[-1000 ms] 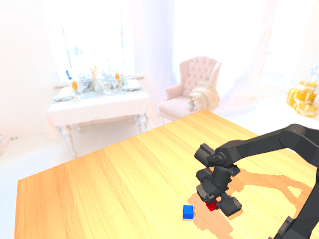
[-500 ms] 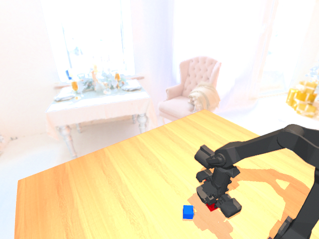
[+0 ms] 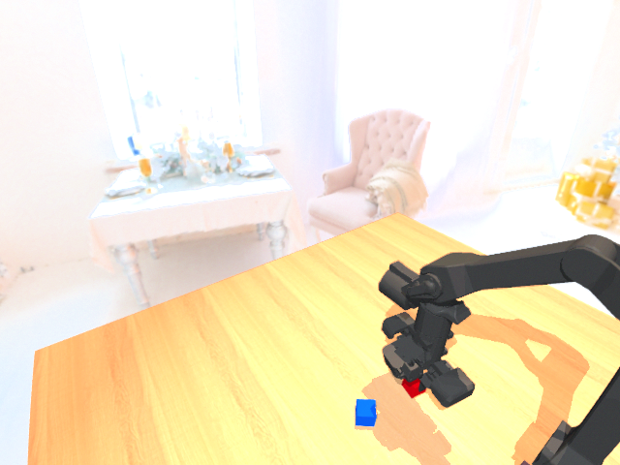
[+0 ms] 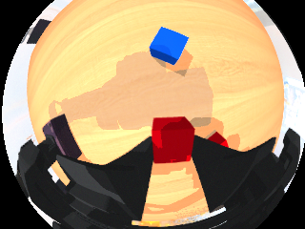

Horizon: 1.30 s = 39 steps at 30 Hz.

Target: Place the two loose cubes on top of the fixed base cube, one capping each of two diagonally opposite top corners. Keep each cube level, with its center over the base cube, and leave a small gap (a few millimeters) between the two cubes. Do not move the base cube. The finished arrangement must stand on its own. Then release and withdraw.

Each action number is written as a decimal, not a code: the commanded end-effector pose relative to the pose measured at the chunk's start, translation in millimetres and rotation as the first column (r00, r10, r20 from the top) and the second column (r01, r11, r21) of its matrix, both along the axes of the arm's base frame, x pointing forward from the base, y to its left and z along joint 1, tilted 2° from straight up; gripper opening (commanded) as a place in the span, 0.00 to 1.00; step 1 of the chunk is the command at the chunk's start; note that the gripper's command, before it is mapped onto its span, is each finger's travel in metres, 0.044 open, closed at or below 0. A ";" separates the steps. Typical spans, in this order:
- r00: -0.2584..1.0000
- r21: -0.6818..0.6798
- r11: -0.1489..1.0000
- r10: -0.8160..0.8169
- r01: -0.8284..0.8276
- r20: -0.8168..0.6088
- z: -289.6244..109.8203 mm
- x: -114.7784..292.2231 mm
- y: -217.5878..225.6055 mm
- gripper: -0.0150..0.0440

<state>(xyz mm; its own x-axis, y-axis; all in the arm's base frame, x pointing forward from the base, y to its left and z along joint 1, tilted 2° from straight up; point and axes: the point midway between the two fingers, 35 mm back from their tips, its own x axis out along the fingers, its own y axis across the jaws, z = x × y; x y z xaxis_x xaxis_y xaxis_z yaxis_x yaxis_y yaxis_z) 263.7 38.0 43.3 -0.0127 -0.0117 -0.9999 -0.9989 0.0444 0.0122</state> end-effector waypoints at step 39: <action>0.845 0.002 0.845 -0.535 0.535 0.010 59.4 2.1 22.6 0.43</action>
<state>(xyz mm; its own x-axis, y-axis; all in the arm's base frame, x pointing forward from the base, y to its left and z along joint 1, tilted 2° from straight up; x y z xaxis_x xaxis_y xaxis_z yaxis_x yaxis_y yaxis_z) 264.2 55.7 104.1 -0.0092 -0.0103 -0.9999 -0.8667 0.4989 0.0028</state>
